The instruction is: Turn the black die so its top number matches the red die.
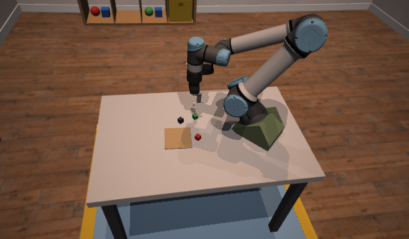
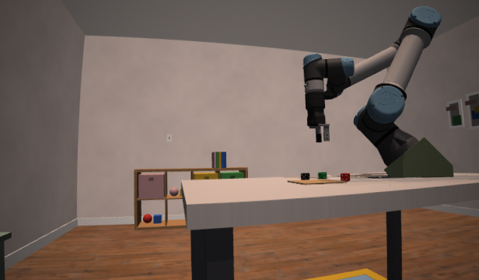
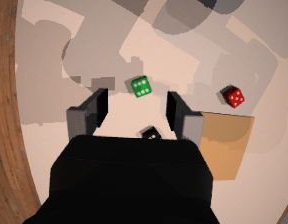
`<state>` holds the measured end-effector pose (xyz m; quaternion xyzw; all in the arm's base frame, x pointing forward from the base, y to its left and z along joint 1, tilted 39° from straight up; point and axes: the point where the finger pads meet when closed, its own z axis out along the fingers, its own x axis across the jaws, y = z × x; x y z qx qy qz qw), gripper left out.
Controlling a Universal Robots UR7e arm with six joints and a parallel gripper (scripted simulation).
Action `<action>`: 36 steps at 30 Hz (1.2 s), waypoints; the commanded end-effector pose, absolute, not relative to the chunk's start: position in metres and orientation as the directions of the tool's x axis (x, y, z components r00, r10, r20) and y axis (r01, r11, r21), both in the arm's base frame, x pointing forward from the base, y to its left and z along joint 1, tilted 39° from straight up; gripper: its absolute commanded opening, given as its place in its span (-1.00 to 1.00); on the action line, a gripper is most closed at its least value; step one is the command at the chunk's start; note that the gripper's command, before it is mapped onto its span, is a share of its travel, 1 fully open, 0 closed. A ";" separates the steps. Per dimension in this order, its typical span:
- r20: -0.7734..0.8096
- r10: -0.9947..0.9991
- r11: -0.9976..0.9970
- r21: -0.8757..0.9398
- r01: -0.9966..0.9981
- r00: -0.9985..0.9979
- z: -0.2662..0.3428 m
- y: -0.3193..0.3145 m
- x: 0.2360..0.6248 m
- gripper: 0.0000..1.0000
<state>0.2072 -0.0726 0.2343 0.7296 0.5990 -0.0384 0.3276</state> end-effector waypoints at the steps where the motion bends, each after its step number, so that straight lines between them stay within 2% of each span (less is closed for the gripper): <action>1: -0.449 0.849 -0.067 0.433 0.899 0.280 0.235 -0.073 0.207 1.00; 16: -0.448 0.849 -0.067 0.433 0.899 0.279 0.228 -0.077 0.210 1.00; 36: -0.448 0.849 -0.067 0.433 0.899 0.279 0.165 -0.122 0.236 1.00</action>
